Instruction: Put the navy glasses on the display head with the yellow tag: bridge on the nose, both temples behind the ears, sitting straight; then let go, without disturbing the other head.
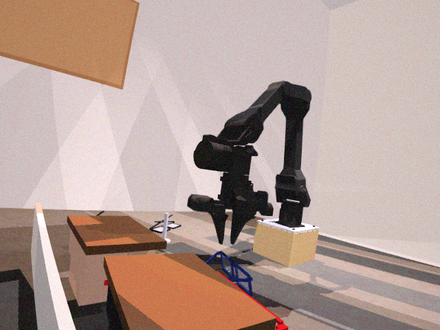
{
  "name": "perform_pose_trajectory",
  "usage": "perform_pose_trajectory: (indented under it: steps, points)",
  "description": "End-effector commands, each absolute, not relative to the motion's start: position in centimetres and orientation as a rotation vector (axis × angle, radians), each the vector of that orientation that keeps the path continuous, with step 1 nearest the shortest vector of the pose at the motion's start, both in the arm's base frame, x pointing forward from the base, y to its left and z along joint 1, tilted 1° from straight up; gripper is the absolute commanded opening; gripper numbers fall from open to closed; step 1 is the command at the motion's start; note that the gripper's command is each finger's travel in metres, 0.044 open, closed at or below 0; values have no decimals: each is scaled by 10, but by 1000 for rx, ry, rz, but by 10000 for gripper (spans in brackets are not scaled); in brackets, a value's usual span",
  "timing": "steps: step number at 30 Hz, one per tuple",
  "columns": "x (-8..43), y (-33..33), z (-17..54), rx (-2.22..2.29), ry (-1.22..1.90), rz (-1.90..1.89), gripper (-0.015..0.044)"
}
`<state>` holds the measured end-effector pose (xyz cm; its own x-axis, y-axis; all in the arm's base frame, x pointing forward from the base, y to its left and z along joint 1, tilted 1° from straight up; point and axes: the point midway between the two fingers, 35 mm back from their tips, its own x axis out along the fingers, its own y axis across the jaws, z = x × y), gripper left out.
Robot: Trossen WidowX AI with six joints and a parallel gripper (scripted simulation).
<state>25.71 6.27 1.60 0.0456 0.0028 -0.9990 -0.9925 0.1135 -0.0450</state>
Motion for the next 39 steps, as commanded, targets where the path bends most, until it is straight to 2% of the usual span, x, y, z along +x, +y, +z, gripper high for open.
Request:
perform_pose_trajectory:
  steps: [1, 39]
  points:
    - [255, 62, 9, -1147, 1230, 1098, 120]
    - [254, 61, -38, -1146, 1231, 1099, 120]
